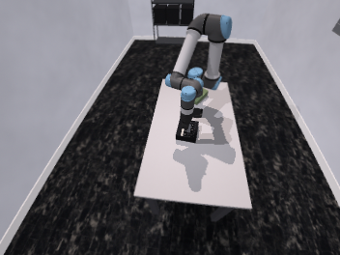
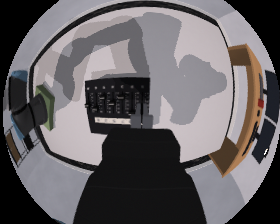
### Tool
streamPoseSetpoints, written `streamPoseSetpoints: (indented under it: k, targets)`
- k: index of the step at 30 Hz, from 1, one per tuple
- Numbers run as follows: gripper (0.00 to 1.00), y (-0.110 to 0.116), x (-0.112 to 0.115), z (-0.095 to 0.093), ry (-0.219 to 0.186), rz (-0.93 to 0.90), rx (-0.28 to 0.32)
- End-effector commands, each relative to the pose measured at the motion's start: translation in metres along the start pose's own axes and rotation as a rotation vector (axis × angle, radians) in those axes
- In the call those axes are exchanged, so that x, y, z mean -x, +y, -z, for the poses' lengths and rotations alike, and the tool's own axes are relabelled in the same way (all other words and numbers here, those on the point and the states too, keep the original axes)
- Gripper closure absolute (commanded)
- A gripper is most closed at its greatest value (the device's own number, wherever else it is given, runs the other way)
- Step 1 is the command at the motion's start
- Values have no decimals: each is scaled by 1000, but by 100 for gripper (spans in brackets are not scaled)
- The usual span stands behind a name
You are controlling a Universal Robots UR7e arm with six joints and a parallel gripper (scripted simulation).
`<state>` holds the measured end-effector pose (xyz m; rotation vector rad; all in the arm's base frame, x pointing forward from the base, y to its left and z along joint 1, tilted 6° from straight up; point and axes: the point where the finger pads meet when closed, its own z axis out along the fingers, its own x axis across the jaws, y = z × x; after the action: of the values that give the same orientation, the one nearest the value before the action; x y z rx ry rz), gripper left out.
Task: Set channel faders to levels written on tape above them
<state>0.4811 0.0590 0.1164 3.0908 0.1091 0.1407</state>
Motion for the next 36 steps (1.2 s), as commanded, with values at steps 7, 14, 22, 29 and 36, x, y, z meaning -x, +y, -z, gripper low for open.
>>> streamPoseSetpoints:
  k: [7,14,22,29,36]
  targets:
    - [100,-3,3,1,1,0,0]
    - [100,-37,44,-3,1,0,0]
    - [100,-37,44,-3,1,0,0]
    - [100,-37,44,-3,1,0,0]
    - [100,-37,44,-3,1,0,0]
